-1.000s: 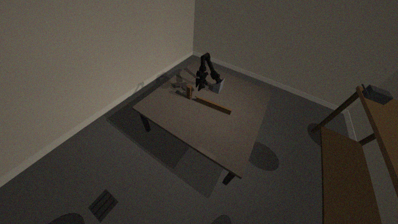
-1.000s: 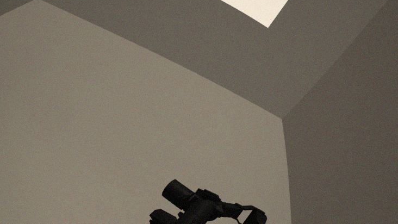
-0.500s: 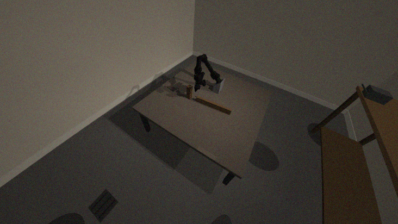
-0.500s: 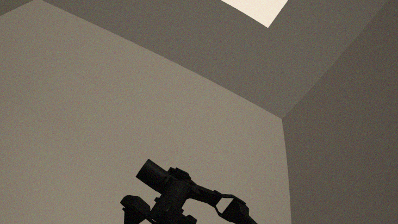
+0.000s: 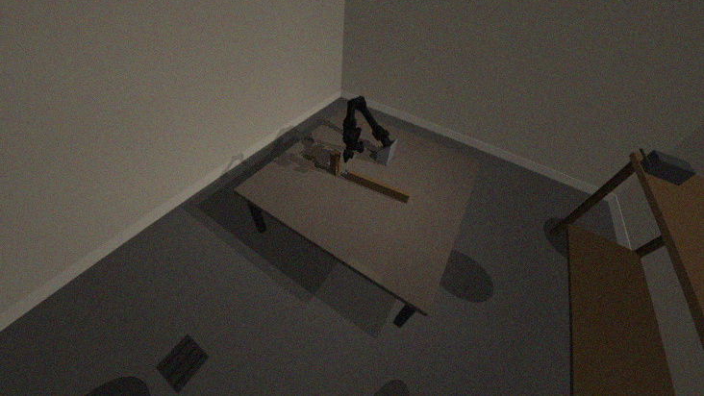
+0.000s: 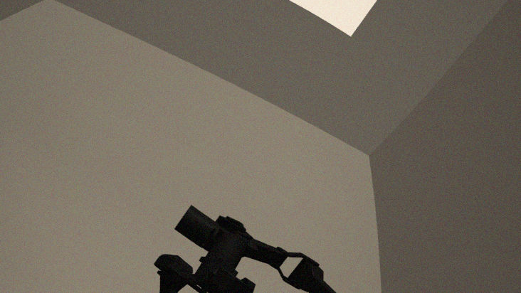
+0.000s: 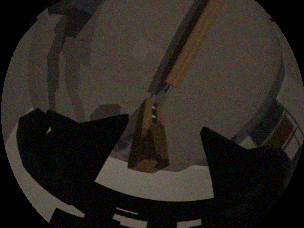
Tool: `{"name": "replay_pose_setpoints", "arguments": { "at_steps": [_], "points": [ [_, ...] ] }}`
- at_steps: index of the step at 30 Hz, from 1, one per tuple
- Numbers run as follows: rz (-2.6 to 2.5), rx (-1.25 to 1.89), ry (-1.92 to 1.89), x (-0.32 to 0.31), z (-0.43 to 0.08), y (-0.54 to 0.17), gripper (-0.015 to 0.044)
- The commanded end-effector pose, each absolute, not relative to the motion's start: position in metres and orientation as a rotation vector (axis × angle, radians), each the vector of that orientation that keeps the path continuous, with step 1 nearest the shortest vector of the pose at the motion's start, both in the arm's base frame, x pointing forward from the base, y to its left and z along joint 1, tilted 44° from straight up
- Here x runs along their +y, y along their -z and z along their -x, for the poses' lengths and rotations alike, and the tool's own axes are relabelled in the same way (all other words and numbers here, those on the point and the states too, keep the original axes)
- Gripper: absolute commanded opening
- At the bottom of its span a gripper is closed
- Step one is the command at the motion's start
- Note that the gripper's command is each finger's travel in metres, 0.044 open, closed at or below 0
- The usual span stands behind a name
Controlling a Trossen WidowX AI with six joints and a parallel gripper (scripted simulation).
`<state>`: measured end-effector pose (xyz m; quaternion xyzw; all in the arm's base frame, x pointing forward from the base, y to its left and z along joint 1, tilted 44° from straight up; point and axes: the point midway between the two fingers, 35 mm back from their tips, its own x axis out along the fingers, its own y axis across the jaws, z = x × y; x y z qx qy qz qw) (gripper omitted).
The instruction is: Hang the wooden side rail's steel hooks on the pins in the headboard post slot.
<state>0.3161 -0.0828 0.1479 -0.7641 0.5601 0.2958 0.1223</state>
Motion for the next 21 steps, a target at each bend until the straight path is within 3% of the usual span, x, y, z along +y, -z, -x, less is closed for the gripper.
{"name": "replay_pose_setpoints", "arguments": {
  "at_steps": [1,21],
  "points": [
    [2.229,1.641,-0.861,-0.083,-0.317,-0.148,0.0440],
    [1.763,1.758,-0.790,-0.029,-0.329,-0.071,0.0440]
  ]
}}
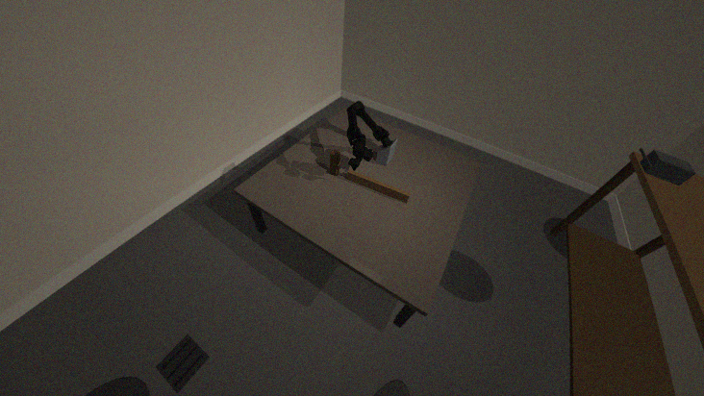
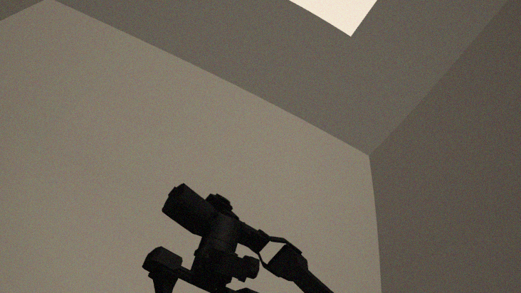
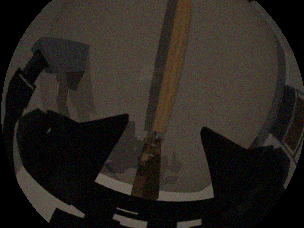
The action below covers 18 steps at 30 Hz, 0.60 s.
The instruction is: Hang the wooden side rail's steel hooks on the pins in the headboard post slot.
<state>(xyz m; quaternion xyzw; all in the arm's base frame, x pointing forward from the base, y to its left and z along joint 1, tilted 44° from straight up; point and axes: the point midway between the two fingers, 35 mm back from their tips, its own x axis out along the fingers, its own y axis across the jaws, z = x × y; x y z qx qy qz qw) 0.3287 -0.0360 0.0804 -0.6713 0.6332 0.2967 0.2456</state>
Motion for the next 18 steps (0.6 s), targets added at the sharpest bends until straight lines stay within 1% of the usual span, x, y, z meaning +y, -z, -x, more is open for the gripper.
{"name": "replay_pose_setpoints", "arguments": {
  "at_steps": [1,5,9,18],
  "points": [
    [1.763,1.758,-0.790,-0.029,-0.329,-0.071,0.0440],
    [1.763,1.758,-0.790,-0.030,-0.329,-0.070,0.0440],
    [1.764,1.759,-0.789,-0.052,-0.329,-0.047,0.0440],
    [1.764,1.759,-0.788,-0.061,-0.328,-0.039,0.0440]
  ]
}}
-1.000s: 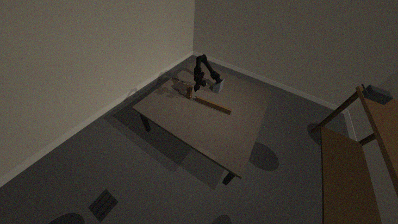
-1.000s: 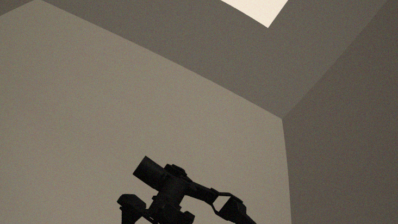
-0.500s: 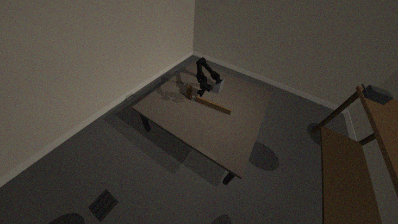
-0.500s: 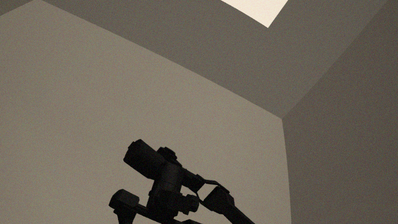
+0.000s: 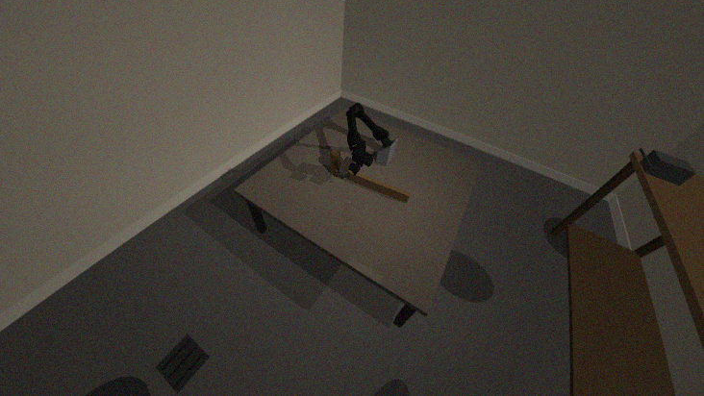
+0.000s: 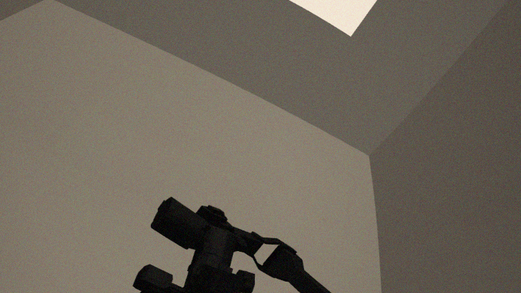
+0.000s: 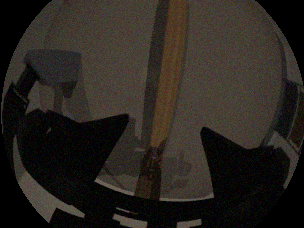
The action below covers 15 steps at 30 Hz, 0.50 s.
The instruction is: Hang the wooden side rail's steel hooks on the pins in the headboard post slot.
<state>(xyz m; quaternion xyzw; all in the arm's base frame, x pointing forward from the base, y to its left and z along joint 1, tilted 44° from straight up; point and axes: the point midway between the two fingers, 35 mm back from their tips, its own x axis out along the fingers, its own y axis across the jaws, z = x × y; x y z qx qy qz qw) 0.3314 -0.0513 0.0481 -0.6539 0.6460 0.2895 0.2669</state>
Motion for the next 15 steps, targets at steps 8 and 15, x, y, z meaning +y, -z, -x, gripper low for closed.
{"name": "replay_pose_setpoints", "arguments": {
  "at_steps": [8,15],
  "points": [
    [1.764,1.759,-0.788,-0.0647,-0.3283,-0.0344,0.0440],
    [1.764,1.759,-0.789,-0.0722,-0.3291,-0.0262,0.0440]
  ]
}}
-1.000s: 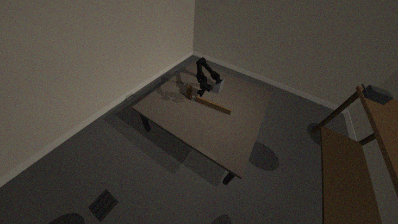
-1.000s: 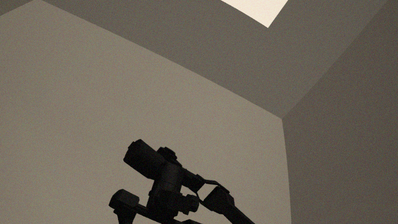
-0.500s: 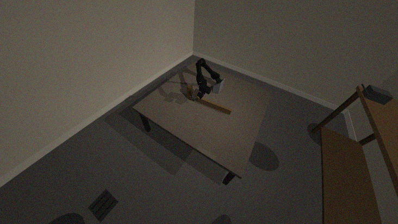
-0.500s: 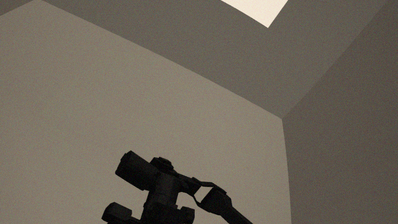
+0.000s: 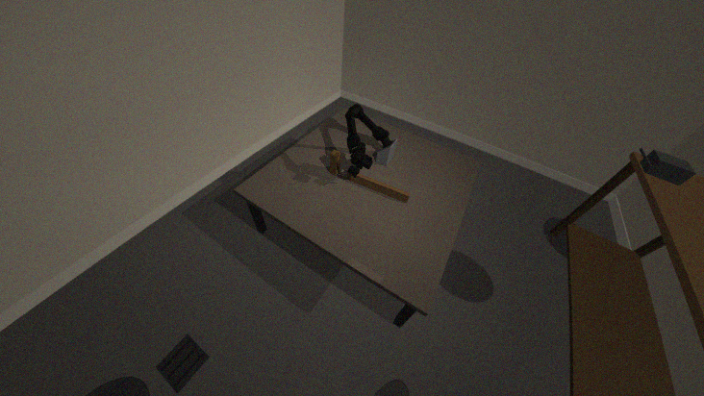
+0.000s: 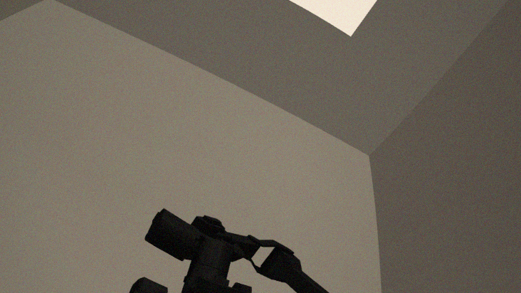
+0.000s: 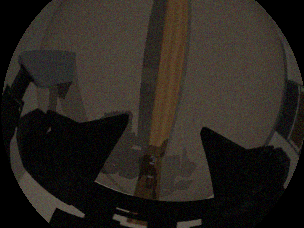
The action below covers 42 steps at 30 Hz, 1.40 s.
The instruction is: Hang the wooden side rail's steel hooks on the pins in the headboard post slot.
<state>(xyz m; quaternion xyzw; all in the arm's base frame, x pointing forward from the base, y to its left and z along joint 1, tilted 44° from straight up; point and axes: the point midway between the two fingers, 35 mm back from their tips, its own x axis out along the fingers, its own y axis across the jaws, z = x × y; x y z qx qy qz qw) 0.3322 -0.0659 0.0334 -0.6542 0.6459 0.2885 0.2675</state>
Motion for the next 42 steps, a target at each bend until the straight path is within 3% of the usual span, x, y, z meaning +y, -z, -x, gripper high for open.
{"name": "replay_pose_setpoints", "arguments": {
  "at_steps": [1,42],
  "points": [
    [1.764,1.758,-0.789,-0.073,-0.329,-0.025,0.0440],
    [1.766,1.762,-0.786,-0.111,-0.327,0.013,0.0440]
  ]
}}
